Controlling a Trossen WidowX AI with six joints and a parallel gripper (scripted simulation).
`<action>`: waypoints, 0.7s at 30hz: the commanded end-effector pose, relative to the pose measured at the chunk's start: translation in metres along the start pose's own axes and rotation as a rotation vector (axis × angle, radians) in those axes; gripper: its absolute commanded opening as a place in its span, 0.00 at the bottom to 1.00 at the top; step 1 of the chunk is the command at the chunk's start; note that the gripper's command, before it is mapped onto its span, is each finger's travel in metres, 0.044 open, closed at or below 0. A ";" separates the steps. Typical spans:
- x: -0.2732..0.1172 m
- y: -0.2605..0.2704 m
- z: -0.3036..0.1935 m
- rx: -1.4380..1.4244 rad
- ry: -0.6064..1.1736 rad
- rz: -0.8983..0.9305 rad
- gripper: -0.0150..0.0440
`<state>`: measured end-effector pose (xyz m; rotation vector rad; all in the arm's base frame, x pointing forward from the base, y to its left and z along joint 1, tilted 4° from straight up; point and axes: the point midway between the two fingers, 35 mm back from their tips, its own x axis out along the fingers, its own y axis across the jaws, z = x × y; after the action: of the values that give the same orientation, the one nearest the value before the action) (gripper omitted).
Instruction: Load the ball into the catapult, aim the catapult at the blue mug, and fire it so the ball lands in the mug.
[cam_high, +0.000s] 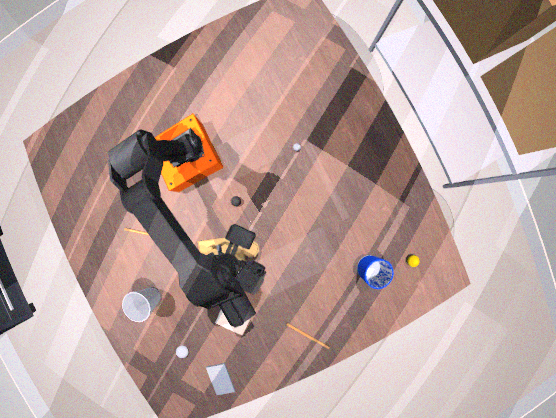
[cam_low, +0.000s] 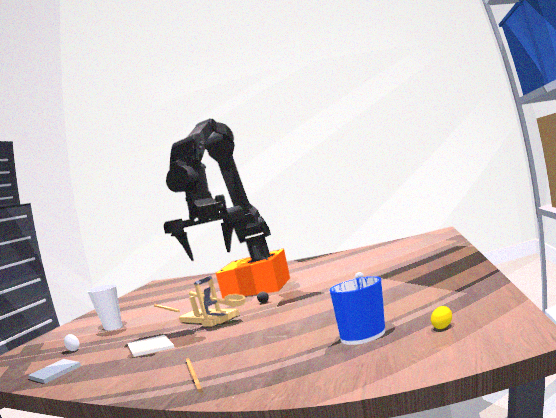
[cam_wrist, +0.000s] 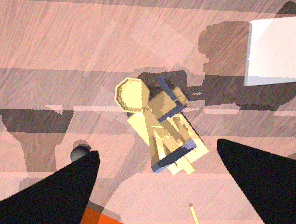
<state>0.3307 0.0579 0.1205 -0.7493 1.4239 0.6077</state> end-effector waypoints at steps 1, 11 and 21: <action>0.002 -0.003 -0.005 0.135 0.000 0.002 1.00; 0.006 -0.011 -0.015 0.482 0.002 0.002 1.00; 0.010 -0.018 -0.026 0.828 0.003 0.001 1.00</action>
<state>0.3294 0.0302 0.1137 -0.1707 1.5043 0.0570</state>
